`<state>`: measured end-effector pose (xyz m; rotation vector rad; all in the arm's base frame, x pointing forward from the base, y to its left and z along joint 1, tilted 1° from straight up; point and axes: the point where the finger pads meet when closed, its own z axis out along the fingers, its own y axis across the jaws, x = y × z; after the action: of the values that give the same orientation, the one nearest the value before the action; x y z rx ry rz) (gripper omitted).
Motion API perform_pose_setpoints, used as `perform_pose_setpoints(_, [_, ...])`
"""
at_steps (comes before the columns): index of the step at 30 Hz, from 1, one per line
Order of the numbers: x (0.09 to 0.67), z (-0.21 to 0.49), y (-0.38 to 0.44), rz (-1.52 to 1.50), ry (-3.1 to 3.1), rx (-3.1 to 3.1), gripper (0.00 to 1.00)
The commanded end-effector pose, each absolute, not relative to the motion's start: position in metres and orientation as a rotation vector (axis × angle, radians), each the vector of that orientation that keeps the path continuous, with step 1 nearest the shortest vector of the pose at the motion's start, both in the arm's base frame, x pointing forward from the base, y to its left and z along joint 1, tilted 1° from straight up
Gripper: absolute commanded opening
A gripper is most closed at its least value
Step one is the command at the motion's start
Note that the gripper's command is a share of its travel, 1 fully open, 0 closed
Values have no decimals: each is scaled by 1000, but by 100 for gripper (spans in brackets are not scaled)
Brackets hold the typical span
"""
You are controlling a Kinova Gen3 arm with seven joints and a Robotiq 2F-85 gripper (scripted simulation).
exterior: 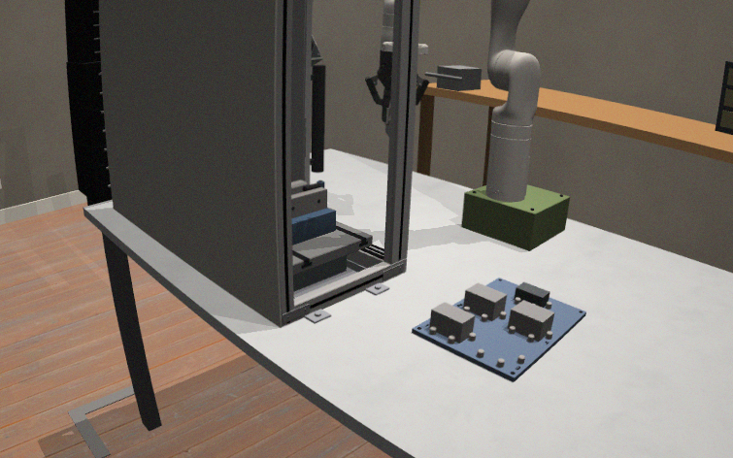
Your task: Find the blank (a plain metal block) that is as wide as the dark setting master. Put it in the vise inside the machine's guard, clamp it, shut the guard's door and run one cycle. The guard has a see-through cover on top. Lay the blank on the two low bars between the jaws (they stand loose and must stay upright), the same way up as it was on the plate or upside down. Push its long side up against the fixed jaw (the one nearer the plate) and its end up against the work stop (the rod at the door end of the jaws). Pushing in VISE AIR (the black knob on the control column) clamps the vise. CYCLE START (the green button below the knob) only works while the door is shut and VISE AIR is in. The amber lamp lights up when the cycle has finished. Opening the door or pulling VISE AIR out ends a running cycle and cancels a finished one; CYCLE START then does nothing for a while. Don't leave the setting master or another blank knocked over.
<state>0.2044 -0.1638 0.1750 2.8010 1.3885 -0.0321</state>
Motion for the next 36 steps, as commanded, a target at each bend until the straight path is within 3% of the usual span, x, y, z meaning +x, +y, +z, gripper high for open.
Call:
perform_pose_setpoints(1, [204, 175, -164, -20, 1412, 2794, 10])
perform_pose_setpoints(36, [205, 175, -165, -21, 1889, 2499, 10])
